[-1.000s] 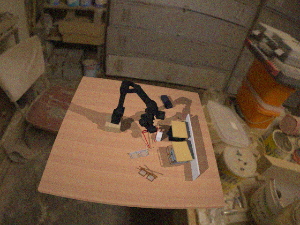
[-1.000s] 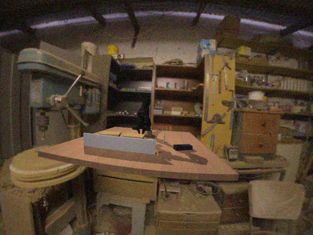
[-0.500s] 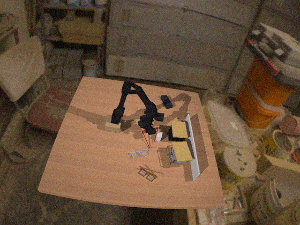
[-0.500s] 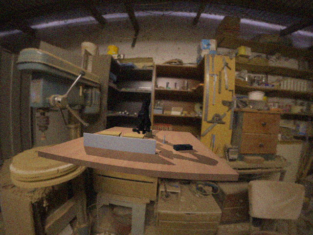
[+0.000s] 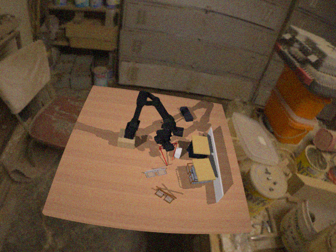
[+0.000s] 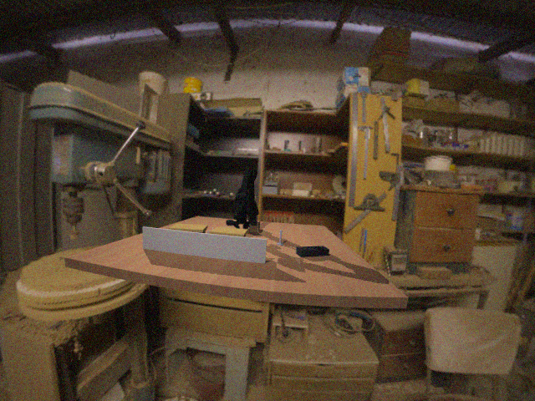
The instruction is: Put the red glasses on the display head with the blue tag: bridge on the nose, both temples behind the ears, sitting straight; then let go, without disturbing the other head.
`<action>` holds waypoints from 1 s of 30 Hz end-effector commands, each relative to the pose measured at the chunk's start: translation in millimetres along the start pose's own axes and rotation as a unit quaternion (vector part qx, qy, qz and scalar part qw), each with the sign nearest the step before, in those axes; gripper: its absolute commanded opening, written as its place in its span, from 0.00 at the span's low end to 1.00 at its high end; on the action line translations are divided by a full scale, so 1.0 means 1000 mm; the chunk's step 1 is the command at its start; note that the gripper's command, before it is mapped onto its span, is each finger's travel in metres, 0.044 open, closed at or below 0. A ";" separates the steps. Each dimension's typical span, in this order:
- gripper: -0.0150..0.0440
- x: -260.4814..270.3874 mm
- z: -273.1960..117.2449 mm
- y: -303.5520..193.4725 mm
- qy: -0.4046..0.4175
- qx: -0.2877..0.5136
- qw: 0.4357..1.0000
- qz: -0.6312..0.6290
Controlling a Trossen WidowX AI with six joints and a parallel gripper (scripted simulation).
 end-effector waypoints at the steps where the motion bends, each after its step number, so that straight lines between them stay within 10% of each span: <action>1: 0.36 0.000 0.000 0.000 0.000 0.000 1.000 -0.001; 18: 0.25 0.000 -0.003 -0.001 0.000 0.000 1.000 -0.001; 30: 0.25 0.002 -0.074 -0.004 -0.002 0.001 1.000 -0.001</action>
Point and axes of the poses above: the point midway between the two fingers, 35 mm back from their tips, its own z axis out along the fingers, its own x axis across the jaws, y = z × x, the point moved 5 cm from there along -z, back along the fingers, and after that the axes turned 5 degrees about z, right-handed, at the moved point
